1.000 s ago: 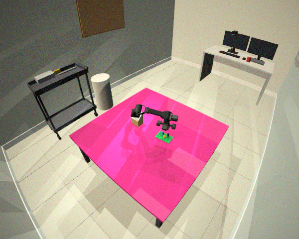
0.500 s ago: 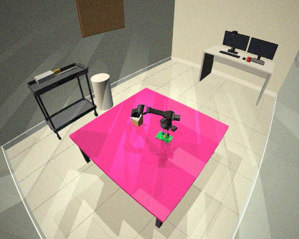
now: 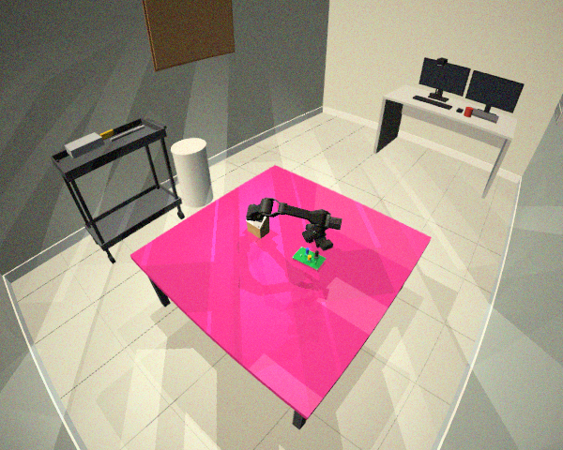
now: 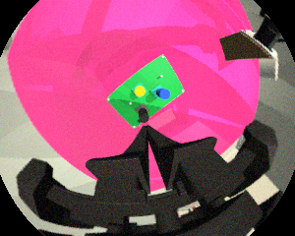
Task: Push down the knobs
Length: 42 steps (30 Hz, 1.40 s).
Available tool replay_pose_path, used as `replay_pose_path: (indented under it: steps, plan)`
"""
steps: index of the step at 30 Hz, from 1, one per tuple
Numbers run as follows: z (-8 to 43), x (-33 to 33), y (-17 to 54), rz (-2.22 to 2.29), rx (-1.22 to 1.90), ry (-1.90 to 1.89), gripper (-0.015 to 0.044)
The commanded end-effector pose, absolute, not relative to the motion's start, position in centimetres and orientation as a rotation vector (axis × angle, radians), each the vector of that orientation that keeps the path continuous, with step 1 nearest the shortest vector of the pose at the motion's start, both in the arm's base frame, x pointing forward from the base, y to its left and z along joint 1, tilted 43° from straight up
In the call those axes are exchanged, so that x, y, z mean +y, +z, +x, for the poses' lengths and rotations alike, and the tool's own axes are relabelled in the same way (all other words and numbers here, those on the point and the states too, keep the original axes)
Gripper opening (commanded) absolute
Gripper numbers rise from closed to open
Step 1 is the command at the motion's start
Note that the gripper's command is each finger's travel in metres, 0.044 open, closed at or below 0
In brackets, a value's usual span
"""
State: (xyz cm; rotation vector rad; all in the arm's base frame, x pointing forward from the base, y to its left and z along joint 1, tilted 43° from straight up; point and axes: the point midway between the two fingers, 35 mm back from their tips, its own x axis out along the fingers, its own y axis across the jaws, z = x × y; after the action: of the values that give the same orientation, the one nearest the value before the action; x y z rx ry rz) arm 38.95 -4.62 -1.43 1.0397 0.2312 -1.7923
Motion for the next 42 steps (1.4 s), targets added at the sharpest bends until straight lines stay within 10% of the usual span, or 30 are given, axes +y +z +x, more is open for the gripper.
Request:
replay_pose_path:
  steps: [1,42]
  plan:
    - [38.8,-5.0,-1.8,1.033,0.230,-1.794,0.0000]
    - [38.5,-6.7,-3.6,1.033,0.229,-1.794,0.0000]
